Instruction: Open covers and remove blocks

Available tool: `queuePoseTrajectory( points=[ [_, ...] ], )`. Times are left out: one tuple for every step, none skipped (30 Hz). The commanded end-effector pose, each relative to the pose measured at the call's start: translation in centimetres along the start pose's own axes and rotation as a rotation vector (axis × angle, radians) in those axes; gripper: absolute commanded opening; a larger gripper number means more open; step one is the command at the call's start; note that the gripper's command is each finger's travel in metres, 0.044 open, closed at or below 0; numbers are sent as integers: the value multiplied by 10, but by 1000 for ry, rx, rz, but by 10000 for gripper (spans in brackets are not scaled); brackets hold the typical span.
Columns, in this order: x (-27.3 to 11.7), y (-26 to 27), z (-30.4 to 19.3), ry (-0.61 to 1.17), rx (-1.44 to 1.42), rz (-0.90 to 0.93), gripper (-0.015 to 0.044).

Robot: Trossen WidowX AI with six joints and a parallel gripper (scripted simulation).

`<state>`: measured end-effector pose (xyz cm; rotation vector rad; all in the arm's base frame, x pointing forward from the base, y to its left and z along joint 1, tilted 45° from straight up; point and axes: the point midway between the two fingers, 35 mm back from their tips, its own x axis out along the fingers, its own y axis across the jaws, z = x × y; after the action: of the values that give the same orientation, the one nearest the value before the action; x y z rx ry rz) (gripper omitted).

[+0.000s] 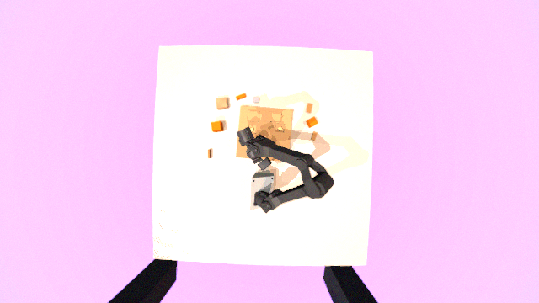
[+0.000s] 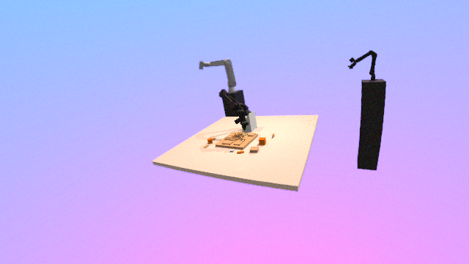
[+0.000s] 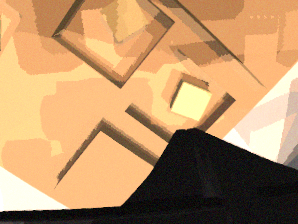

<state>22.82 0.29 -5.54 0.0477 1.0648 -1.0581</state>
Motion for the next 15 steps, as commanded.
queuePoseTrajectory(
  points=[
    [9, -5, -1, -2, -168, -12, 0],
    [11, -5, -1, -2, -243, -12, 0],
    [14, -6, -1, -2, -324, -13, 0],
    [16, -7, -1, -2, -406, -14, 0],
    [19, -7, -1, -2, -489, -15, 0],
    [21, -8, -1, -1, -572, -16, 0],
    [24, -9, -1, -1, -655, -17, 0],
    [27, -9, -2, -1, -739, -18, 0],
    [29, -10, -2, 0, -823, -19, 0],
    [32, -11, -2, 1, -907, -20, 0],
    [34, -12, -2, 1, -990, -22, 0],
    [36, -13, -2, 2, -1056, -23, 0],
    [37, -13, -2, 3, -1096, -23, 0],
    [38, -13, -2, 3, -1110, -24, 0],
    [38, -13, -2, 3, -1110, -24, 0]
  ],
)
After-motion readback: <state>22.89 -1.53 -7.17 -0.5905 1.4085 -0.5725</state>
